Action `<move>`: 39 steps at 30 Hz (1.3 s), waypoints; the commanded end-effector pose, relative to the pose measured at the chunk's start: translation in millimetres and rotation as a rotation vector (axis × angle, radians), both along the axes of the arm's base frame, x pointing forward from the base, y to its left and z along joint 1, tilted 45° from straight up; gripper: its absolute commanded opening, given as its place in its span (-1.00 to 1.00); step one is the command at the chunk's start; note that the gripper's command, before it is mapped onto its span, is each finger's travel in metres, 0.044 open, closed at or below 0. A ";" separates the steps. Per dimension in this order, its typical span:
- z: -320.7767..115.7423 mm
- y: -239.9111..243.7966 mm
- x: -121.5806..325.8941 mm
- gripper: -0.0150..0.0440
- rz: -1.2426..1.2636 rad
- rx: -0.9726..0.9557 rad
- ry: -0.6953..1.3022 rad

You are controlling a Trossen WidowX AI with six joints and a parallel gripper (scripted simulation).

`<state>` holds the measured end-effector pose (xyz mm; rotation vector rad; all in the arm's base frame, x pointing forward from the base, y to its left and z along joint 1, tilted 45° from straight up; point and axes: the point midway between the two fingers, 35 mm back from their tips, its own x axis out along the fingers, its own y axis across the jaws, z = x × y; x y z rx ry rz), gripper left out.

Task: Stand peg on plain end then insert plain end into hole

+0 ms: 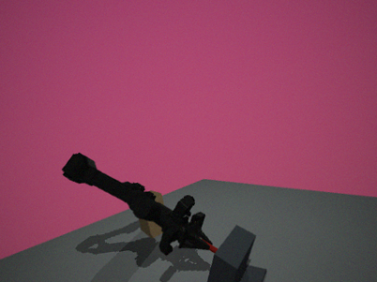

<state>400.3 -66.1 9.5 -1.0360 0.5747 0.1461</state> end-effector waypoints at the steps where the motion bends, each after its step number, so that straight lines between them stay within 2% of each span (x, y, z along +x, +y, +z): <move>1: -0.5 -0.7 3.0 -0.49 -0.001 -0.001 -0.004; 39: -7.5 -2.5 14.7 -0.49 0.000 0.000 -0.002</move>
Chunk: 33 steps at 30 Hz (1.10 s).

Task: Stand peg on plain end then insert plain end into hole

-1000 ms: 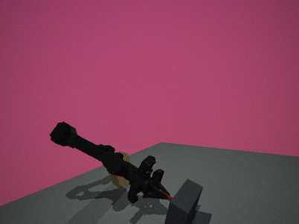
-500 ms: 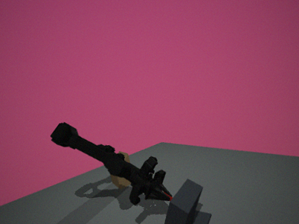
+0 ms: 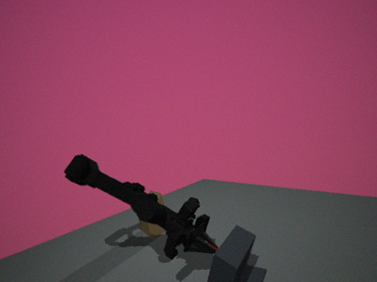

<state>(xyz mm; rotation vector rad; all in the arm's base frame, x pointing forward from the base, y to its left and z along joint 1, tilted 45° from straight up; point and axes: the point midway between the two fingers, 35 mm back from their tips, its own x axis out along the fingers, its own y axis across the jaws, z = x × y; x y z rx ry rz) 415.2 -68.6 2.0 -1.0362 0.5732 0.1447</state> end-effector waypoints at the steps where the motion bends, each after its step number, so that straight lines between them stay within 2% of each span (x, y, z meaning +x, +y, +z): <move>1: 0.0 0.0 -0.2 -0.49 0.000 0.000 0.000; 2: 0.0 0.0 -0.2 -0.49 0.000 0.000 0.000; 19: 1.8 0.4 -2.0 1.00 0.000 0.000 0.000; 33: 11.6 2.3 -12.3 1.00 0.001 0.000 -0.001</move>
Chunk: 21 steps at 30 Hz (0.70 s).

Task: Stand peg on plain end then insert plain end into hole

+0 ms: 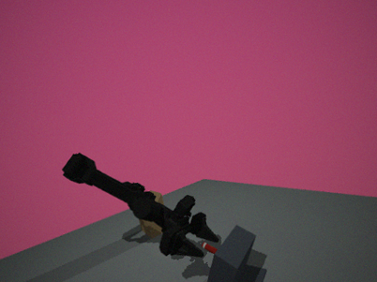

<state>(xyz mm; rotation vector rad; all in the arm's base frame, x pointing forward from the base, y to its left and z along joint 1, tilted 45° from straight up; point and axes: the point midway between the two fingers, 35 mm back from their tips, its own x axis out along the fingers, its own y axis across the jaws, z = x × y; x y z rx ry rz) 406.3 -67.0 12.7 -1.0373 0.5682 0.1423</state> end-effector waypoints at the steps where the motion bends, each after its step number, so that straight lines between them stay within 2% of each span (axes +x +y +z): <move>1: 1.6 0.8 -4.2 1.00 0.000 0.000 0.005; 21: 14.7 3.4 -18.4 1.00 0.002 0.000 0.004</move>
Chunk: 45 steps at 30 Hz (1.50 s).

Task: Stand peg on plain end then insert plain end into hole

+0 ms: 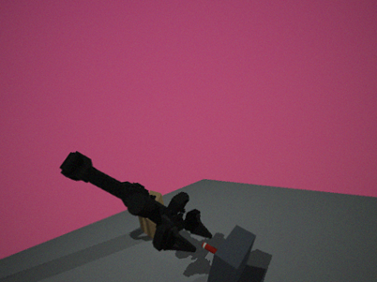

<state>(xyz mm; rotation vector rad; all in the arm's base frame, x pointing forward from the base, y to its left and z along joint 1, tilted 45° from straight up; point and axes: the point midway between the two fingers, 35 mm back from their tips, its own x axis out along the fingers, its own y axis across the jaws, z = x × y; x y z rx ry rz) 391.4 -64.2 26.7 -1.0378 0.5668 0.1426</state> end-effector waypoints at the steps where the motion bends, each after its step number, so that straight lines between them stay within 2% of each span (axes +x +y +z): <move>1: 1.2 0.8 -4.1 1.00 0.001 0.000 0.005; 45: 25.7 6.2 -33.5 1.00 0.003 -0.001 0.003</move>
